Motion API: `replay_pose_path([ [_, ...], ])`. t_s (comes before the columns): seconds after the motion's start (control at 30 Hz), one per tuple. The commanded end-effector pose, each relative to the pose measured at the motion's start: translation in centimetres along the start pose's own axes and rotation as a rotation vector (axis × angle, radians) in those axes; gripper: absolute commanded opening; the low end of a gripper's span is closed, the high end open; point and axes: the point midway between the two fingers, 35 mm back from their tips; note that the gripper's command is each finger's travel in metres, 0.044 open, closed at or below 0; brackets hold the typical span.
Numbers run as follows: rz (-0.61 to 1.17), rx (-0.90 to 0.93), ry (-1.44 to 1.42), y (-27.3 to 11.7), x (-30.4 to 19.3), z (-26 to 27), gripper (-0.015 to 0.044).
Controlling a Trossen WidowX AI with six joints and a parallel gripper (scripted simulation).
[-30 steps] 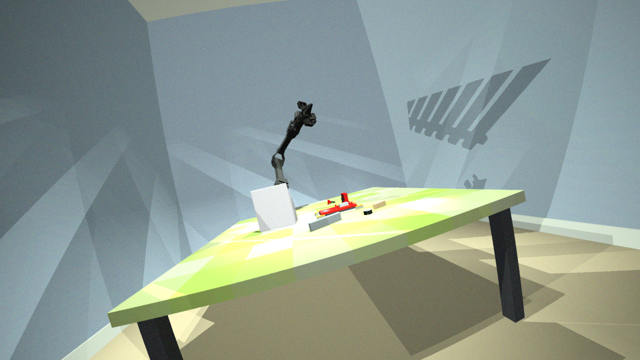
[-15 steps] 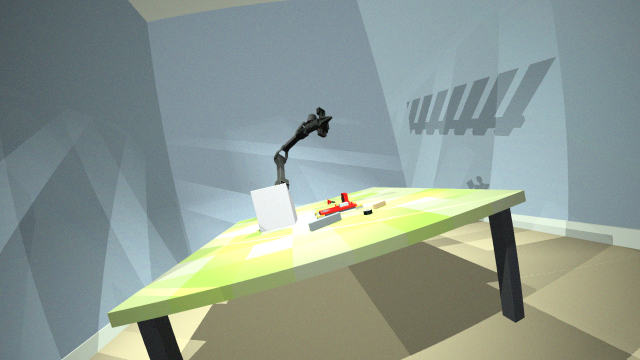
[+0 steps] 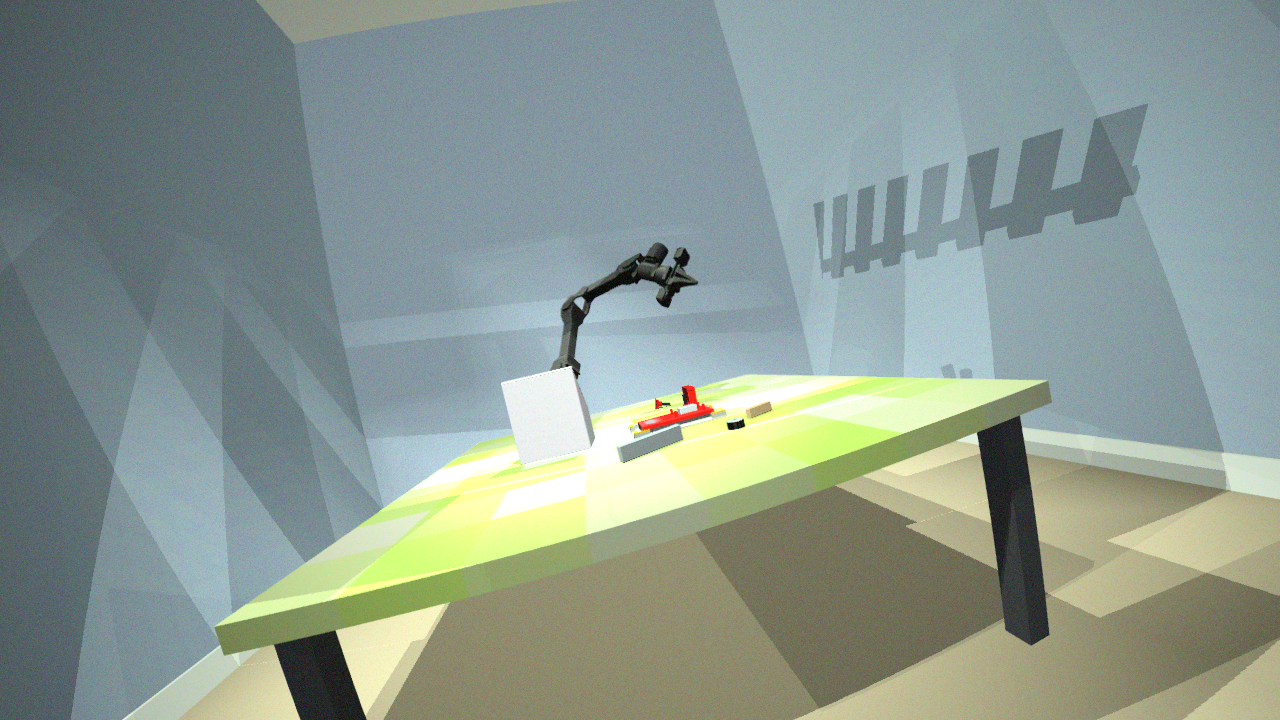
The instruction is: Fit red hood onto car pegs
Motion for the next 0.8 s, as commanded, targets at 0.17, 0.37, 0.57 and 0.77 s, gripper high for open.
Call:
replay_pose_path([
  [0.17, -0.106, 0.295, -0.088, 3.7, 4.4, 6.8, 0.0000],
  [0.37, -0.169, 0.510, -0.122, 5.3, 7.4, 12.2, 0.0000],
  [0.57, -0.232, 0.721, -0.161, 6.0, 10.1, 17.7, 0.0000],
  [0.77, -0.303, 0.935, -0.198, 5.8, 12.6, 23.2, 0.0000],
])
Point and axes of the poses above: the point midway between the two fingers, 35 mm back from their tips, its own y axis out along the fingers, its own z axis across the jaws, x = y × z, and after that the axes turned 14 degrees about y, right-handed
